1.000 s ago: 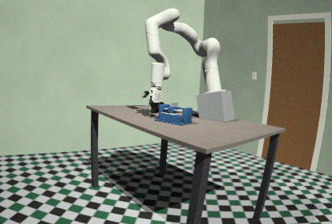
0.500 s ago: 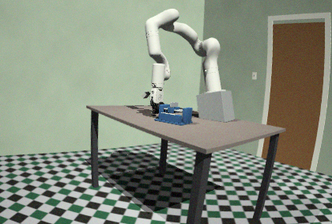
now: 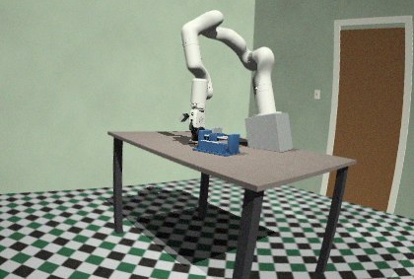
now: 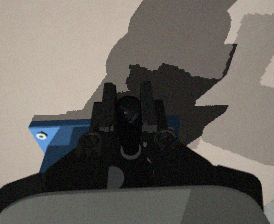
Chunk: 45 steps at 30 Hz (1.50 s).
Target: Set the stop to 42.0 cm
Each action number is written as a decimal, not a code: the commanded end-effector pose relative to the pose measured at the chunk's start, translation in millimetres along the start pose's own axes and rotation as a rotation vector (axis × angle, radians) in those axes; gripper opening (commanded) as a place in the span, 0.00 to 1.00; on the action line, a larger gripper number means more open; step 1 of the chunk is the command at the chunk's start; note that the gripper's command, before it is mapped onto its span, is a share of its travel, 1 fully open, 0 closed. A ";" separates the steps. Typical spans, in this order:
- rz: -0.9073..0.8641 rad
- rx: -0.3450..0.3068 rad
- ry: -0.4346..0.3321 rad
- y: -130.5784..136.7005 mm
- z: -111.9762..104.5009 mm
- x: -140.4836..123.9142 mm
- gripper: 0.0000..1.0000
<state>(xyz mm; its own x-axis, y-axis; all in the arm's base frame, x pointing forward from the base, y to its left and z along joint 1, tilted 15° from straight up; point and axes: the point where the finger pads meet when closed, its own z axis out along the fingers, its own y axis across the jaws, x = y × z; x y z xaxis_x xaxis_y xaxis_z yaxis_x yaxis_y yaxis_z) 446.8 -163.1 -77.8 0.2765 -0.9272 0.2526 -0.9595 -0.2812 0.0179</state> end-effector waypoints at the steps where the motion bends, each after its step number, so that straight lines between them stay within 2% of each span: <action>1: 0.000 0.002 0.001 6.6 -5.7 0.3 0.06; 21: 0.000 0.002 0.001 12.7 -28.2 0.2 0.06; 45: 0.000 0.002 0.001 10.2 -35.7 0.2 0.06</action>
<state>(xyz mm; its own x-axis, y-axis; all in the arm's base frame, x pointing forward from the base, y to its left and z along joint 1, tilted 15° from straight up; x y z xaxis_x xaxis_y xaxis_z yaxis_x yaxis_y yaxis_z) 434.2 -157.6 -44.2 0.2763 -0.9272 0.2528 -0.9595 -0.2813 0.0169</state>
